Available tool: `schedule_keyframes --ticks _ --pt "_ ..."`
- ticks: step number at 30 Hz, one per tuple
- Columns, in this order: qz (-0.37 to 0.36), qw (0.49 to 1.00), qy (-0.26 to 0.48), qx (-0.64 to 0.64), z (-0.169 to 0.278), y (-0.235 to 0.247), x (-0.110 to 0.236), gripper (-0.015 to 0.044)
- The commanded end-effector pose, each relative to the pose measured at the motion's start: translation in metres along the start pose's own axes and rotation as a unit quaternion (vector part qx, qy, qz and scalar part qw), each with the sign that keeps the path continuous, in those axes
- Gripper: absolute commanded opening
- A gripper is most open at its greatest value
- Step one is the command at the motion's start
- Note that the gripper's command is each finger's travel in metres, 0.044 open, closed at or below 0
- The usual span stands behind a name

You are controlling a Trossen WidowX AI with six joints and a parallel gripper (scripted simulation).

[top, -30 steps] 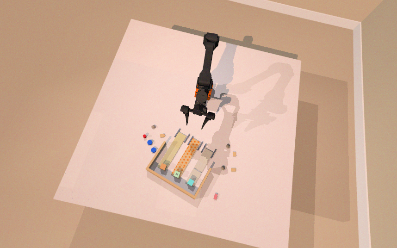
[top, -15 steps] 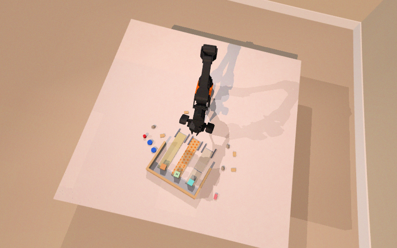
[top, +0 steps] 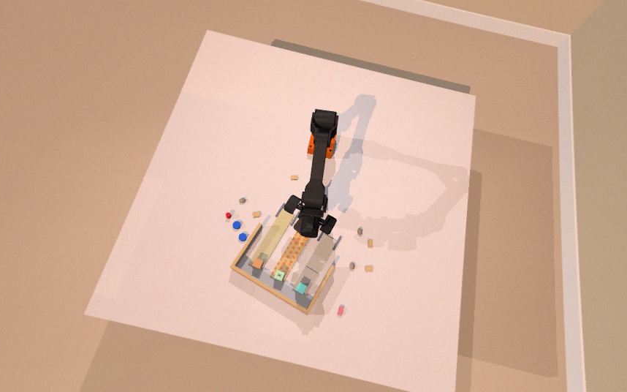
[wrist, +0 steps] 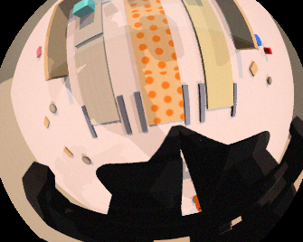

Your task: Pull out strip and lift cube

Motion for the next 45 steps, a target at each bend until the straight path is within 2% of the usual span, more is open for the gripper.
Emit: schedule_keyframes --ticks 1,45 --pt "-0.003 1.0 -0.004 -0.004 -0.003 0.001 0.001 0.0" --pt "-0.003 1.0 -0.004 -0.004 -0.006 0.003 -0.065 0.0"
Point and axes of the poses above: the point midway between the two fingers, 35 mm back from their tips, its own x axis back along the fingers, its own y axis across the jaws, z = x × y, the point moved 3 cm from there along x, back along the fingers, and after that the axes turned 10 degrees about x, right-handed, at the moved point
